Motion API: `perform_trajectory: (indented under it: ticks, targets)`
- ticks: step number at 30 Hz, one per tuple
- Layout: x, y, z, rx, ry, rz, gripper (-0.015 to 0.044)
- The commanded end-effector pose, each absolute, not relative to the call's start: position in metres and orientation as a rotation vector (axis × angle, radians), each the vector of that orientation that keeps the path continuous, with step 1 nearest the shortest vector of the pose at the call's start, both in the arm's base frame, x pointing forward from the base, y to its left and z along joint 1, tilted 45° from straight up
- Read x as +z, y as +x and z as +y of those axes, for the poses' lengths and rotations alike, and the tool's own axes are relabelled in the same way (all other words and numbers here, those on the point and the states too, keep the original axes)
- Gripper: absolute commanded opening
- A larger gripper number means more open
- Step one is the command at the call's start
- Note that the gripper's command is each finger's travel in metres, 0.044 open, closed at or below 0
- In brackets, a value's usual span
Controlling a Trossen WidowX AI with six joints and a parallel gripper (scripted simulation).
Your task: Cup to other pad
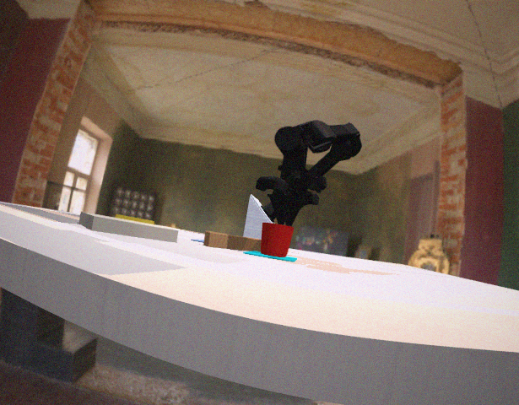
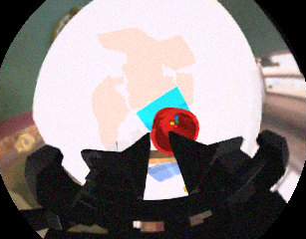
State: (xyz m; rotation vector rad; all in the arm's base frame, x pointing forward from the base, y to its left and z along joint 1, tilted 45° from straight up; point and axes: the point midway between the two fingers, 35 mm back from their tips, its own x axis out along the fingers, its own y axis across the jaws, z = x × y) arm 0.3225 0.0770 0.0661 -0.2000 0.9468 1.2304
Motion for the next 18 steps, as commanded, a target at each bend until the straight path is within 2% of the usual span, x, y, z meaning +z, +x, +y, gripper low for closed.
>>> perform_trajectory:
  ticks: [1,13,18]
  targets:
    - [0.070,0.323,0.073,1.232,-0.207,0.945,0.0128]
    - [0.082,0.322,0.060,1.232,-0.204,0.946,0.0128]
    - [0.080,0.322,0.063,1.230,-0.197,0.947,0.0259]
